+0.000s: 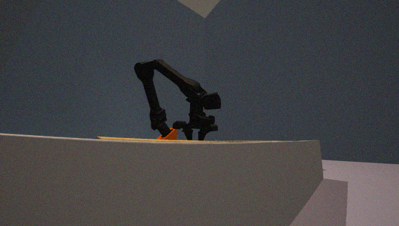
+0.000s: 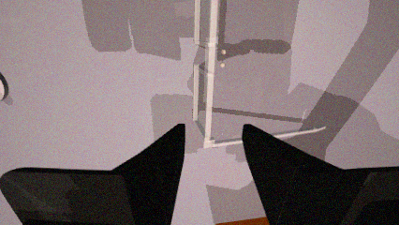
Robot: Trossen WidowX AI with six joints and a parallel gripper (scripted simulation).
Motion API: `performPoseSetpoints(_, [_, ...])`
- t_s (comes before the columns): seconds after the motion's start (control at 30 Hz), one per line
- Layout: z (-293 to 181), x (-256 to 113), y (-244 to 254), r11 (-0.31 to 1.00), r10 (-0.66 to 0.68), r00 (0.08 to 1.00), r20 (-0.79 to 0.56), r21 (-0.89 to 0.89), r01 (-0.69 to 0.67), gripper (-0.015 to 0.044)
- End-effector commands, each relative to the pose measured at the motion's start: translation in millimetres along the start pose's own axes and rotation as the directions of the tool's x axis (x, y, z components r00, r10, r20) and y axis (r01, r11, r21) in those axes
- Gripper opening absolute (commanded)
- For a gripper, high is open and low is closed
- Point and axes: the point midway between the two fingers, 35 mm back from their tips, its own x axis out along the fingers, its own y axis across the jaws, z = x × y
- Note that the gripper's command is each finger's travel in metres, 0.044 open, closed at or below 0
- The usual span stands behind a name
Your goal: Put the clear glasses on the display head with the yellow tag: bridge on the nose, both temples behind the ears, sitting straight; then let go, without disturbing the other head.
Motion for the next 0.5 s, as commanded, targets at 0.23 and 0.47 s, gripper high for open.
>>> performPoseSetpoints(0.23, [-0.7, -1.3, -0.9, 1.000, 0.003, 1.000, -0.006, 0.011, -0.003, 0.0140])
performPoseSetpoints(0.47, [-0.1, 7.3, -0.3, 1.000, 0.004, 1.000, -0.006, 0.011, -0.003, 0.0140])
